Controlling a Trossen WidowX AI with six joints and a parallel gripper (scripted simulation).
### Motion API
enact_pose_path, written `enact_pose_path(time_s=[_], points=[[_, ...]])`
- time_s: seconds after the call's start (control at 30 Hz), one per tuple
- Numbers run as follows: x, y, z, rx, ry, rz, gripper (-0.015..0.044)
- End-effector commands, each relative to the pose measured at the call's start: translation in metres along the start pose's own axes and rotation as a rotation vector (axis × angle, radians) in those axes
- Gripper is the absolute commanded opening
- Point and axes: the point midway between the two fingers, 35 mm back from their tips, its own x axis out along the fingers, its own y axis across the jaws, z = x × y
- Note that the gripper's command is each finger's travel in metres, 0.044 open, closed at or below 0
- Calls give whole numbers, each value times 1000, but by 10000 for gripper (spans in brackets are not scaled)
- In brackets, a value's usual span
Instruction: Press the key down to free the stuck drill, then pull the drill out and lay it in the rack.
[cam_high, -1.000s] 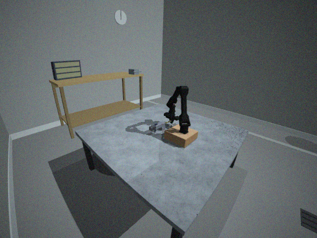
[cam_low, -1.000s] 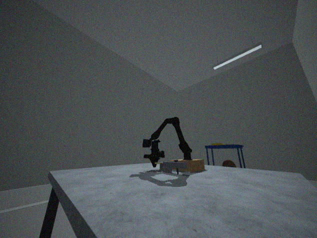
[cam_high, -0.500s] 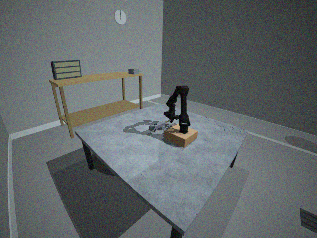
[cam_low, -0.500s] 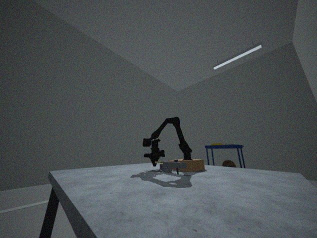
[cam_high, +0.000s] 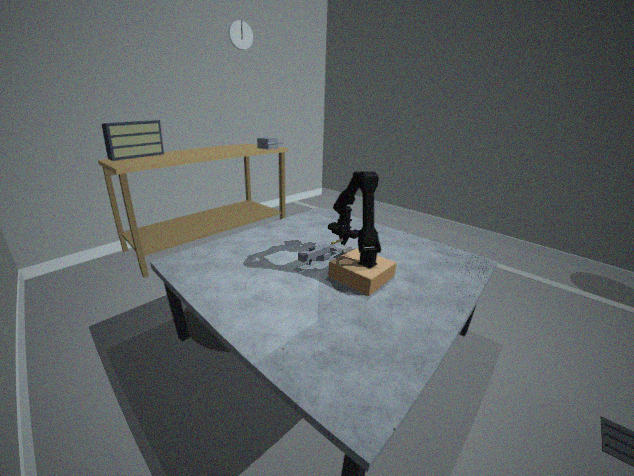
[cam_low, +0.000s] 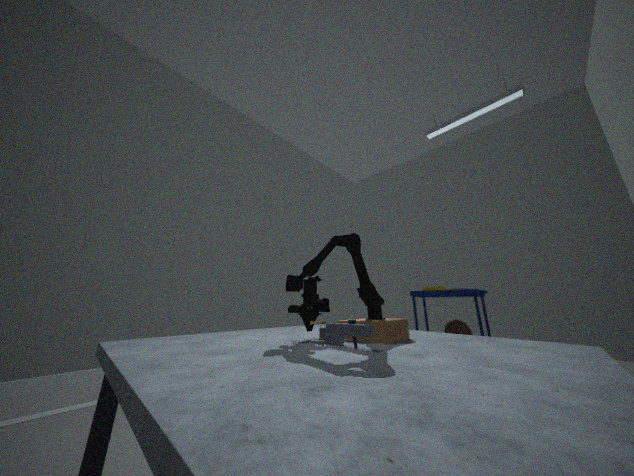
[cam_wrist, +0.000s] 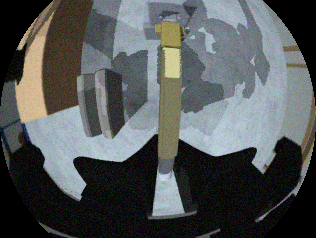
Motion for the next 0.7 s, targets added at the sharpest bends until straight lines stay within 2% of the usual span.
enact_pose_path(time_s=[0.0,0.67], points=[[-3,0,0,-3,-2,-4,0],[-13,0,0,-3,-2,-4,0]])
